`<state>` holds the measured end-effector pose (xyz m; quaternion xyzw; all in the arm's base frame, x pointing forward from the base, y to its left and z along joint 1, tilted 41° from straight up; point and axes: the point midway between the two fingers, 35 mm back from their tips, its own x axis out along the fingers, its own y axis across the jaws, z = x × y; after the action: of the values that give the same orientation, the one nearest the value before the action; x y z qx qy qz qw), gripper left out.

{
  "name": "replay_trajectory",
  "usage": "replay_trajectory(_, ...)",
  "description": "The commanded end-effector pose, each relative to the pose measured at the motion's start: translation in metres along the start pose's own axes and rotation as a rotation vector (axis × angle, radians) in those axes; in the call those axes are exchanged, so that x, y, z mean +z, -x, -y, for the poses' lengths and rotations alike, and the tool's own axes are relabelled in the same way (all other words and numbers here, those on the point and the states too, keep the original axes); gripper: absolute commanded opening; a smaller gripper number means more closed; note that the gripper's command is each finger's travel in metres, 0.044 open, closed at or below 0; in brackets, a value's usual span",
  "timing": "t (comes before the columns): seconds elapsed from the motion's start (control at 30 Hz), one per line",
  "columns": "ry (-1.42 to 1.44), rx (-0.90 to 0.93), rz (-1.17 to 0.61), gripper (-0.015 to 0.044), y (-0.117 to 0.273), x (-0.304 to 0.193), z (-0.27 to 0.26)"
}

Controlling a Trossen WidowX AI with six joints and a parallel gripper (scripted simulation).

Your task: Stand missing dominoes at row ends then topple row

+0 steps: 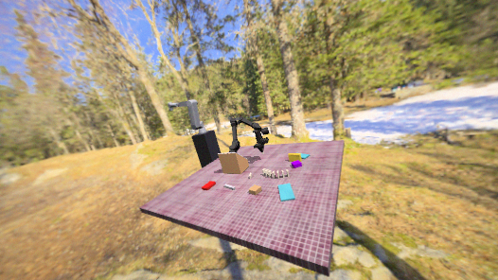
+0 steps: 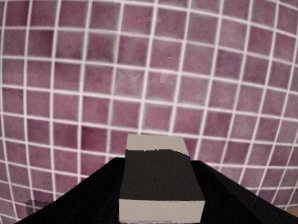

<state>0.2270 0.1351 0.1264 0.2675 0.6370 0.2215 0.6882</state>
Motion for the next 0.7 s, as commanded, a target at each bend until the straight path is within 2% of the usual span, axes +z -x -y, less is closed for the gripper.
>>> replay_trajectory(0.0, 0.006, -0.002, -0.011, 0.0107, 0.047, -0.005, -0.002)
replay_trajectory(0.1, 0.002, 0.002, -0.028, 0.0107, 0.077, -0.016, -0.005)
replay_trajectory(0.4, -0.005, -0.002, -0.027, 0.0107, 0.079, -0.013, -0.002)
replay_trajectory(0.5, -0.041, -0.023, -0.018, 0.0107, 0.081, 0.006, 0.014)
replay_trajectory(0.67, -0.14, -0.072, -0.004, 0.0107, 0.087, 0.051, 0.069)
